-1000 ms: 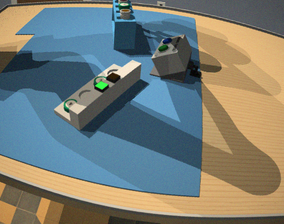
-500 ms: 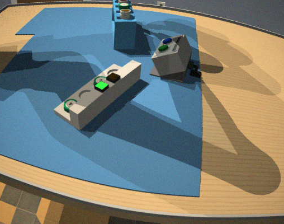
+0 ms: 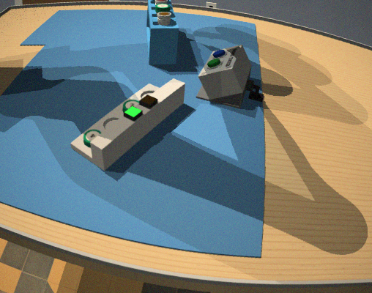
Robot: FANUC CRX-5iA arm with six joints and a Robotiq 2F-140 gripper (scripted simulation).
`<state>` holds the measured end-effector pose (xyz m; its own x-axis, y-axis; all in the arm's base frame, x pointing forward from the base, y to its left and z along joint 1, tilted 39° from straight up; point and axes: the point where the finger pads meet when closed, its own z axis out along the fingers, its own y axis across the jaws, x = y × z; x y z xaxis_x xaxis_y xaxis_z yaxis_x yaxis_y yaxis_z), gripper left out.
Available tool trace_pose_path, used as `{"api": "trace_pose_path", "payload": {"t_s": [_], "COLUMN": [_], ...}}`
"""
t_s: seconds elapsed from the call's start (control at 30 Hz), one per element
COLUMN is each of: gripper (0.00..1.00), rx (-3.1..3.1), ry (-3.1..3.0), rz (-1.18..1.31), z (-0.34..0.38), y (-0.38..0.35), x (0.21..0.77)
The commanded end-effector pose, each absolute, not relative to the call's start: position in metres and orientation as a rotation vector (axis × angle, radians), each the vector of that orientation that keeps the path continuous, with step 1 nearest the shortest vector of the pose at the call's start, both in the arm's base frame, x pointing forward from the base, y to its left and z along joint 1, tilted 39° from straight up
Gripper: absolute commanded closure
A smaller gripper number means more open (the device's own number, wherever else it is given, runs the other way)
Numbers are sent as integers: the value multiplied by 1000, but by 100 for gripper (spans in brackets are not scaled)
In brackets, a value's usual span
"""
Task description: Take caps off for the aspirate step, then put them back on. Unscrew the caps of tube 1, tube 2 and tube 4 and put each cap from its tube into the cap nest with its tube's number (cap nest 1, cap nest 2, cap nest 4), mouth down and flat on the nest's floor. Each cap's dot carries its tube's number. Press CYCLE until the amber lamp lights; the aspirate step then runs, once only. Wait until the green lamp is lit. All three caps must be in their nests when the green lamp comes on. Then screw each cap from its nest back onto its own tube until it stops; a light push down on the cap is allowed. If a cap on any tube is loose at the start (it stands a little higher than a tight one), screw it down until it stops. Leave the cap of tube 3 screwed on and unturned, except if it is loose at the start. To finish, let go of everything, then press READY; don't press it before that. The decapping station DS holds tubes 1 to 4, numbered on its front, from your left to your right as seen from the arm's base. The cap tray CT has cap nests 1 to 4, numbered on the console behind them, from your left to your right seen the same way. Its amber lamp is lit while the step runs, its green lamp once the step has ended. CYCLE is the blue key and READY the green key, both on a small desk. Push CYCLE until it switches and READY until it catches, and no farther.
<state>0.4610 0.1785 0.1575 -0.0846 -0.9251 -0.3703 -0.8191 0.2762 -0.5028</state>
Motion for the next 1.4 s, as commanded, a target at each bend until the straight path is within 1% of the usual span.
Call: {"api": "trace_pose_path", "payload": {"t_s": [0.0,0.03,0.07,0.47,0.7,0.77,1.17,1.37], "gripper": [100,100,65,65,65,65,65,65], "rx": [-1509,-1509,-1509,-1509,-1780,-1780,-2186,-2206], "ry": [1959,1959,1959,1959,1742,1742,1294,1268], "rz": [-222,-222,-222,-222,-341,-341,-536,-546], "z": [157,157,157,157,158,158,158,158], "y": [179,179,179,179,179,179,178,178], "x": [461,461,461,461,460,460,460,460]}}
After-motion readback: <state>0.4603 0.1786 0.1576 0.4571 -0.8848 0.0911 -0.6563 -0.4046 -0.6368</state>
